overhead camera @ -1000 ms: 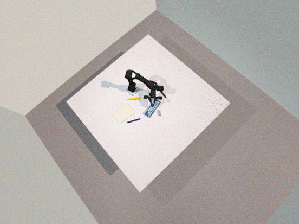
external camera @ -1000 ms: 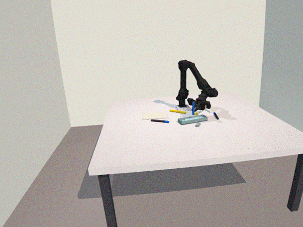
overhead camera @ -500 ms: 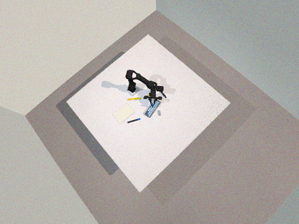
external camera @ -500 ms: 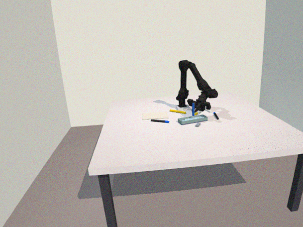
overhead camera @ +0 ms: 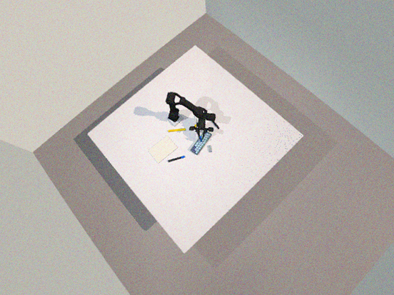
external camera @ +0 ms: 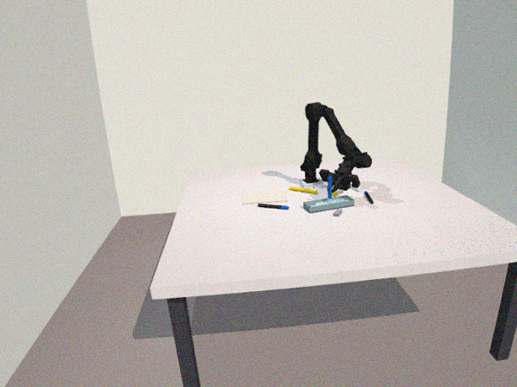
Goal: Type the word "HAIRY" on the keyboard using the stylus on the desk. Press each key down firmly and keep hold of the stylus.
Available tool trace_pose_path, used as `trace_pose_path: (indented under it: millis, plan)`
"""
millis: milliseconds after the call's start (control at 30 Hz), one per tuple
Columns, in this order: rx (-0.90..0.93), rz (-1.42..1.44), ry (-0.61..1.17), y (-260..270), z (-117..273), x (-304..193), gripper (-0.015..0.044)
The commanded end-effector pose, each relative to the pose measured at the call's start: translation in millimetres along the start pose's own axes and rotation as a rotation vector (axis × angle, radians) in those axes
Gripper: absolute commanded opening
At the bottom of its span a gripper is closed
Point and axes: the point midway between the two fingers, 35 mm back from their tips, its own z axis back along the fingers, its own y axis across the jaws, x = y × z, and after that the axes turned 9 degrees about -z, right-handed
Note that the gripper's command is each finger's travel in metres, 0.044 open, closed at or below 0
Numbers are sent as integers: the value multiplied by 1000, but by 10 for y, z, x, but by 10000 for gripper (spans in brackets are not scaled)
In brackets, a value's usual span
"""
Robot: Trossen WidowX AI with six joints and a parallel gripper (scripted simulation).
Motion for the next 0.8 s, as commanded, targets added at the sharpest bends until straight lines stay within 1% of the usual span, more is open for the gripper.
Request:
trace_pose_path:
  millis: [0, 267, 567, 667, 733, 767]
  plan:
    - [1, 4, 5, -4, 12, -30, 81]
    - [1, 3, 5, -50, 180, -315, 81]
    - [1, 8, -1, -47, 173, -294, 85]
    - [1, 8, -1, -47, 173, -294, 65]
    - [2, 8, -2, -40, 156, -305, 12]
    - [3, 7, -3, -33, 140, -315, 0]
